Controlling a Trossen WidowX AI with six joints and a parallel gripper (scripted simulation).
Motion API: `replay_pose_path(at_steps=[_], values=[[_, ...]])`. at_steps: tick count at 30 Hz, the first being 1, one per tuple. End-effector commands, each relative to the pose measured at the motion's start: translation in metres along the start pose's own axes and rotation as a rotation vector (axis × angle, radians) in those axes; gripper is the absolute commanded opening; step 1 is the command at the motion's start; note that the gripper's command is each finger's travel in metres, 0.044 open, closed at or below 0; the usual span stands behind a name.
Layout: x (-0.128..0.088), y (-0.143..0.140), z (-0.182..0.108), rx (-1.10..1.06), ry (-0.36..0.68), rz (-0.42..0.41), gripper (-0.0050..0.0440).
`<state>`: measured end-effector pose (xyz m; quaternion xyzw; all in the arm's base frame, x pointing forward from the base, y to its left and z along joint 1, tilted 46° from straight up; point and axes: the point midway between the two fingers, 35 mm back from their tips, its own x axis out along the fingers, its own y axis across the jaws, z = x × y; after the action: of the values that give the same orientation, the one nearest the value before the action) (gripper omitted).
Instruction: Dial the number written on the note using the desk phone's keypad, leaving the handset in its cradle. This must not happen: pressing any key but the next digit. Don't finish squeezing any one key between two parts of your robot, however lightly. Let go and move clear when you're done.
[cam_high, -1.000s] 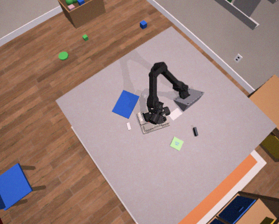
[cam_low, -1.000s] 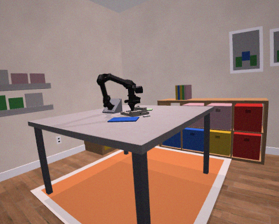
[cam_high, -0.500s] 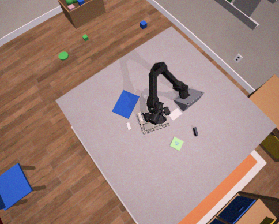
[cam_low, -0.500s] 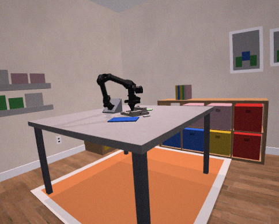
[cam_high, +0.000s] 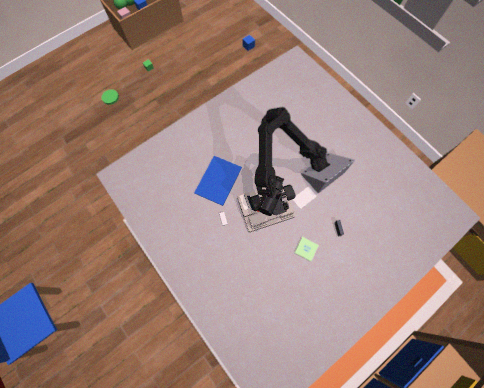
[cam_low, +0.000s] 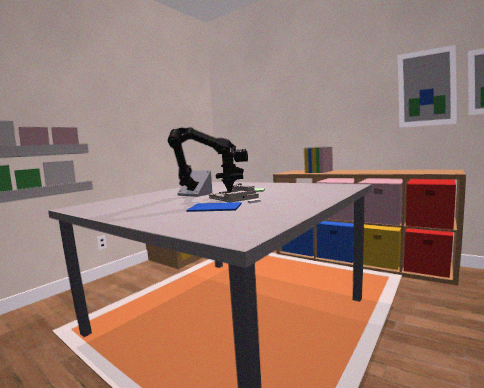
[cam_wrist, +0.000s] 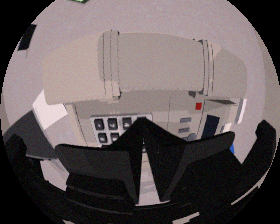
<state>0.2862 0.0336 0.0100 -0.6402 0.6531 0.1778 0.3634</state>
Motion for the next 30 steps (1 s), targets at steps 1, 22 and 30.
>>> replay_pose_path(at_steps=[1,22,30], values=[[0.001,0.0,0.0,-0.003,0.003,-0.001,-0.005],[-0.019,0.029,0.0,-0.003,0.003,-0.001,-0.005],[-0.014,0.029,0.0,-0.003,0.003,-0.001,-0.005]])
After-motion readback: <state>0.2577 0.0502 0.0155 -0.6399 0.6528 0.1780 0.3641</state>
